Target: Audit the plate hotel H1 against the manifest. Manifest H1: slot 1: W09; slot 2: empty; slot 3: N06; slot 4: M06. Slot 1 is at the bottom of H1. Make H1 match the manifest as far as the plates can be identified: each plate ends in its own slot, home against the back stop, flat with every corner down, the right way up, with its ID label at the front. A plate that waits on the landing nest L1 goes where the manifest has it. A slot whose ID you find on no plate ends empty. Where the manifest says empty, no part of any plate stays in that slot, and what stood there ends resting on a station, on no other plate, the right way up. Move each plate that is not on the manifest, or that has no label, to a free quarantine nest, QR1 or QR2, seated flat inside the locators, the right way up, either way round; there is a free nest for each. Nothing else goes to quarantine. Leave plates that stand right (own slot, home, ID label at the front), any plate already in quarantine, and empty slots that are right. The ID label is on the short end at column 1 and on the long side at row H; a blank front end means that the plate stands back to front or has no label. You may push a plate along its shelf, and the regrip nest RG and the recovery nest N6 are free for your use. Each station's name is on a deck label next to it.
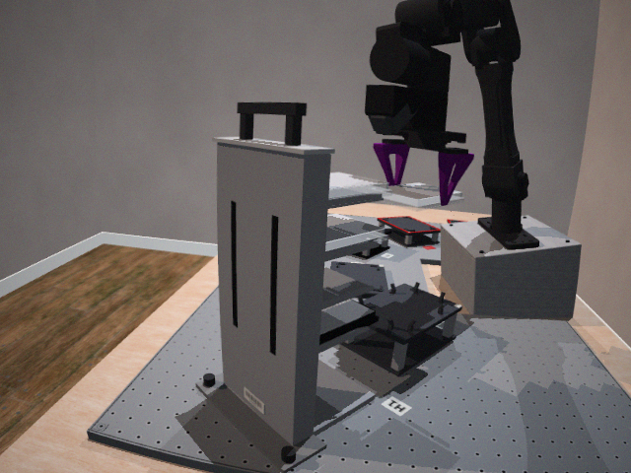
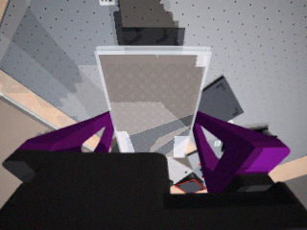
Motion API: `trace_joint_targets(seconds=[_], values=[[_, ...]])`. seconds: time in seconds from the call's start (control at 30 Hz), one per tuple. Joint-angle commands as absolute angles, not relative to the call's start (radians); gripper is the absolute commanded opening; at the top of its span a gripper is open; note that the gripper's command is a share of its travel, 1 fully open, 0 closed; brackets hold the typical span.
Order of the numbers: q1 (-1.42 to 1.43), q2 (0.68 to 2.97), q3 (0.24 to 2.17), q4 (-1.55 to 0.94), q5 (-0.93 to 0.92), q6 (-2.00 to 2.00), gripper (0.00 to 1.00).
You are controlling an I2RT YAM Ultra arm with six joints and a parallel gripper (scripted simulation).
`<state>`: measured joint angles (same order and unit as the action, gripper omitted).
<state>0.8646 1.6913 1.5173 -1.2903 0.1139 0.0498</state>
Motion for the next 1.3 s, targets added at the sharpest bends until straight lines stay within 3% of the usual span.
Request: trace_joint_targets(seconds=[0.0, 1.27], values=[[0.866, 1.672, 1.532, -1.308, 0.114, 0.054, 0.86], [0.502, 1.625, 1.515, -1.305, 0.068, 0.165, 0.86]])
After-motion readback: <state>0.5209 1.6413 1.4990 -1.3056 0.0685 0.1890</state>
